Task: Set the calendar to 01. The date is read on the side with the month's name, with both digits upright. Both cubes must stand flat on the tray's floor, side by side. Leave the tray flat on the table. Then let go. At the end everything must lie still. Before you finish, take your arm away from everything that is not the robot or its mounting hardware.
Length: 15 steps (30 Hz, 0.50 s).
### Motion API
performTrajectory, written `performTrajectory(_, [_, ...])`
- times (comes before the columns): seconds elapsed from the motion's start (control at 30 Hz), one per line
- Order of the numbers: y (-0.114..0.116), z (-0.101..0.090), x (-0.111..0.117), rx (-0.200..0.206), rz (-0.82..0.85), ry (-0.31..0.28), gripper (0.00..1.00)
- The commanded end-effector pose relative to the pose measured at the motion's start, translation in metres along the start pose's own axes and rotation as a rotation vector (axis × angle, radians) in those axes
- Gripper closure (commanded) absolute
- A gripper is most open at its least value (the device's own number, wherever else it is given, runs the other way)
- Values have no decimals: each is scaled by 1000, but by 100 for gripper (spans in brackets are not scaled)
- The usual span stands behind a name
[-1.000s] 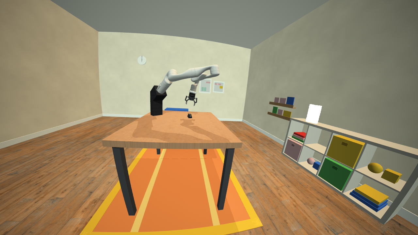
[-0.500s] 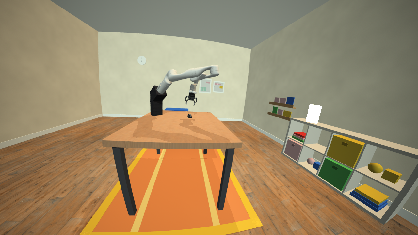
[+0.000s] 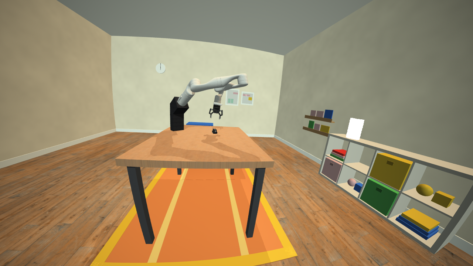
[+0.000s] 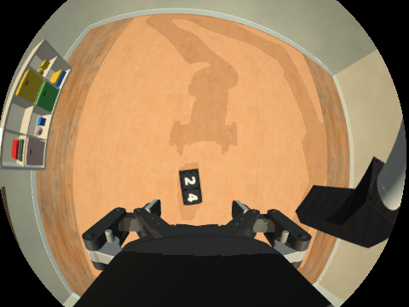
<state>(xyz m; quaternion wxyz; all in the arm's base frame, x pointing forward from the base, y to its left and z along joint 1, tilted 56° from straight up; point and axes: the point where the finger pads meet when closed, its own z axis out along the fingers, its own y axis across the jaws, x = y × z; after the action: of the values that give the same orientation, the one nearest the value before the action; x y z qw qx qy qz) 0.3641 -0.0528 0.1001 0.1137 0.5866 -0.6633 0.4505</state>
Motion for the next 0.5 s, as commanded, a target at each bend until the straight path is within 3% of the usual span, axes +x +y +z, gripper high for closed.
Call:
performTrajectory(0.0, [0, -1, -2, 10, -16, -5, 0])
performTrajectory(0.47, [0, -3, -5, 31, -50, -13, 0])
